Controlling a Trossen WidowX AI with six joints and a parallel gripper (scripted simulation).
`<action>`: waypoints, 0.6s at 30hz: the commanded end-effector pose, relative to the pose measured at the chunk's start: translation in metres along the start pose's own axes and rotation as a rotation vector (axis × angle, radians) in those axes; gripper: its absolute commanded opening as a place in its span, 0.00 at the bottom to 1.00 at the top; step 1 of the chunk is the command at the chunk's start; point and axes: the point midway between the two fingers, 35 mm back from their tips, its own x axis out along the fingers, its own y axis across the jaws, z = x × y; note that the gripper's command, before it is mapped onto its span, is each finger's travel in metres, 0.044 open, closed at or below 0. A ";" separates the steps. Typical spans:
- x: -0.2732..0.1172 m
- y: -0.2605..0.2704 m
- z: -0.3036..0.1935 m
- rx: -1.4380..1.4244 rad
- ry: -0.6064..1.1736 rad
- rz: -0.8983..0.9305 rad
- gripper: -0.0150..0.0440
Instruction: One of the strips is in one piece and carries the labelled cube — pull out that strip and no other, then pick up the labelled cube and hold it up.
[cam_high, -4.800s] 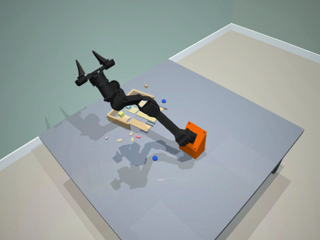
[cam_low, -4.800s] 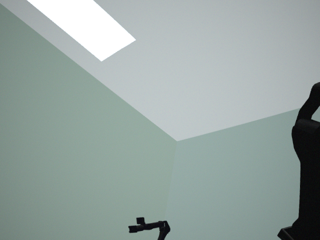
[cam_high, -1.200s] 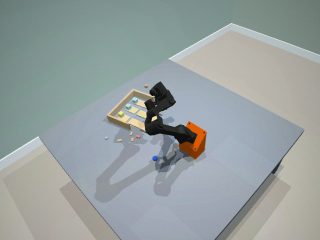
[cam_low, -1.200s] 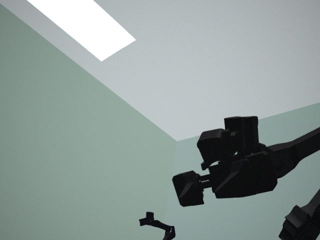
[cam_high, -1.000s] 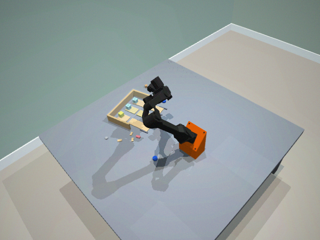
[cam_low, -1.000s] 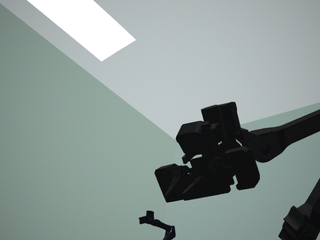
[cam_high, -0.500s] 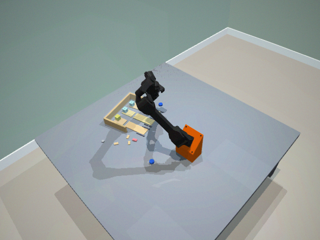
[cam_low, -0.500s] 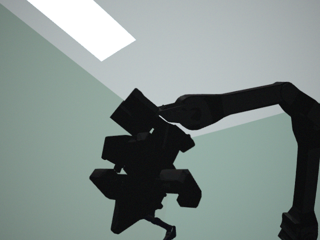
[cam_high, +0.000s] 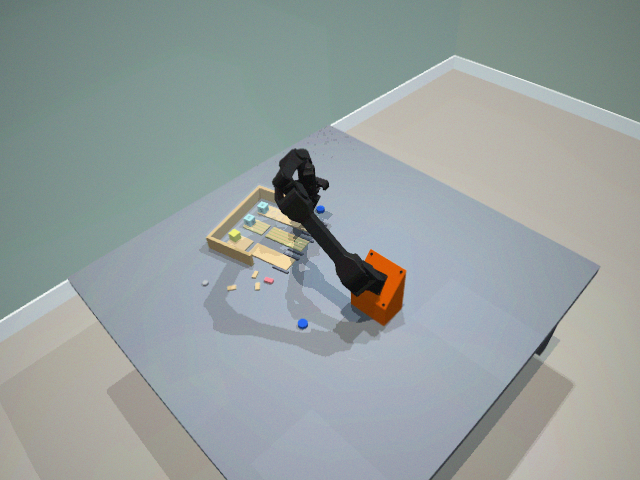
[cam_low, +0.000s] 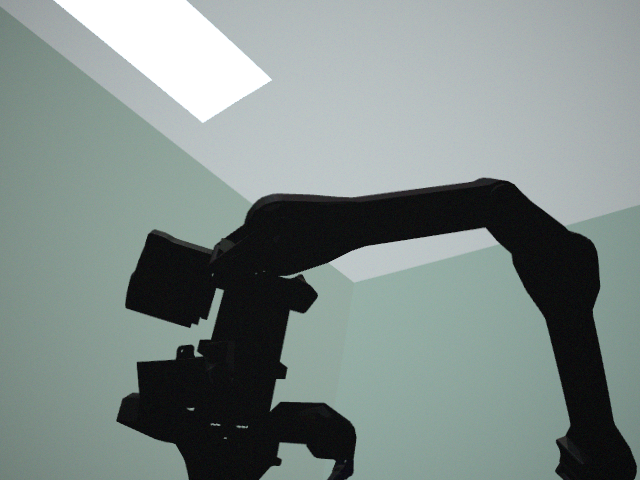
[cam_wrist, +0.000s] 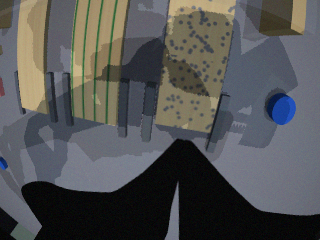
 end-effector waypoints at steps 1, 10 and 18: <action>0.002 -0.001 0.004 -0.013 -0.003 -0.008 0.25; 0.017 -0.002 0.005 -0.013 -0.004 -0.008 0.25; 0.030 -0.002 0.006 -0.013 -0.004 -0.008 0.25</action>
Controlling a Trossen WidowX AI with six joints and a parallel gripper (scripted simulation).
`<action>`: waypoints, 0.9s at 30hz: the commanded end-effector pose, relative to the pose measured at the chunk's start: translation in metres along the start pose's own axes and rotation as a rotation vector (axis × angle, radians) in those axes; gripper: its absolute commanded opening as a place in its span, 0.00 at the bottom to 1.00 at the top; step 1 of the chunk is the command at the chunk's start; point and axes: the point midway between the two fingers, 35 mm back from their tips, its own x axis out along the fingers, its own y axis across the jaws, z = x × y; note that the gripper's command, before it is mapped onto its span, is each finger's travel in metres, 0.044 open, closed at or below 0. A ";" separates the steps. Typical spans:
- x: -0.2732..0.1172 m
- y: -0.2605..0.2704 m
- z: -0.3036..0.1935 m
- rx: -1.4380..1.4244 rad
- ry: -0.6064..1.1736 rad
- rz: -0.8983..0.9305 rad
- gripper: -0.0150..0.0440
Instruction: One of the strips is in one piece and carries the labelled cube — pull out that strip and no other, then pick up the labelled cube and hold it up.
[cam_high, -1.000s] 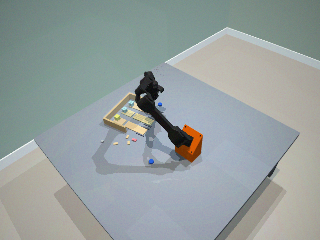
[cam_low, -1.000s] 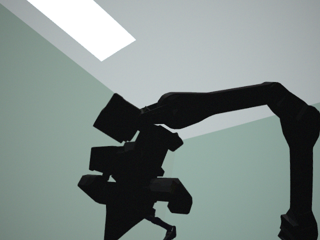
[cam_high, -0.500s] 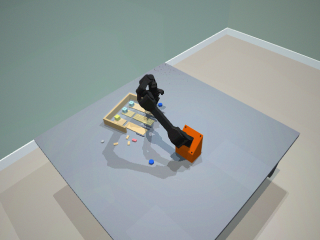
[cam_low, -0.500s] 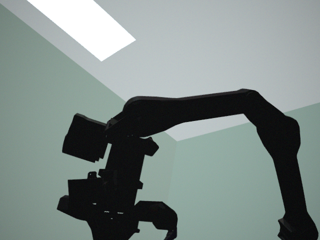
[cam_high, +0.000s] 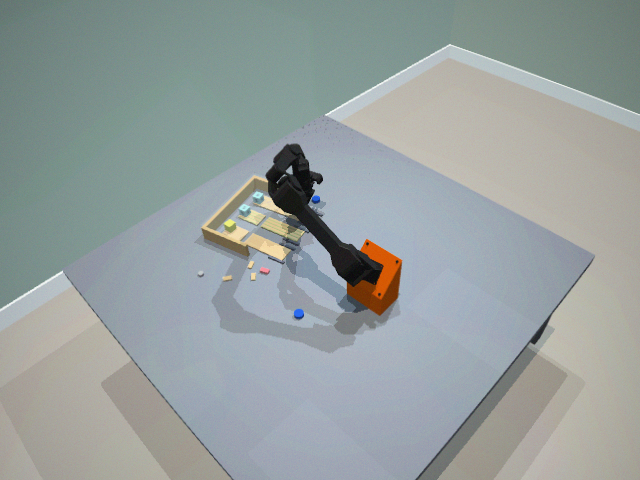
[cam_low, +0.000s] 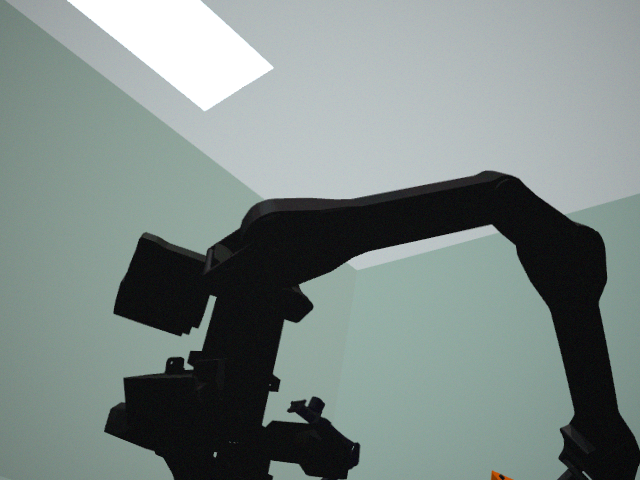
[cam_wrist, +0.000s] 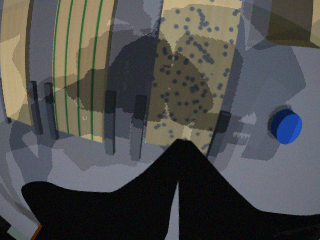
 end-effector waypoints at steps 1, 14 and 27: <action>0.007 0.000 -0.001 0.007 0.000 0.006 0.25; 0.028 0.000 -0.001 0.007 0.000 0.007 0.25; 0.041 0.000 -0.001 0.006 0.000 0.009 0.25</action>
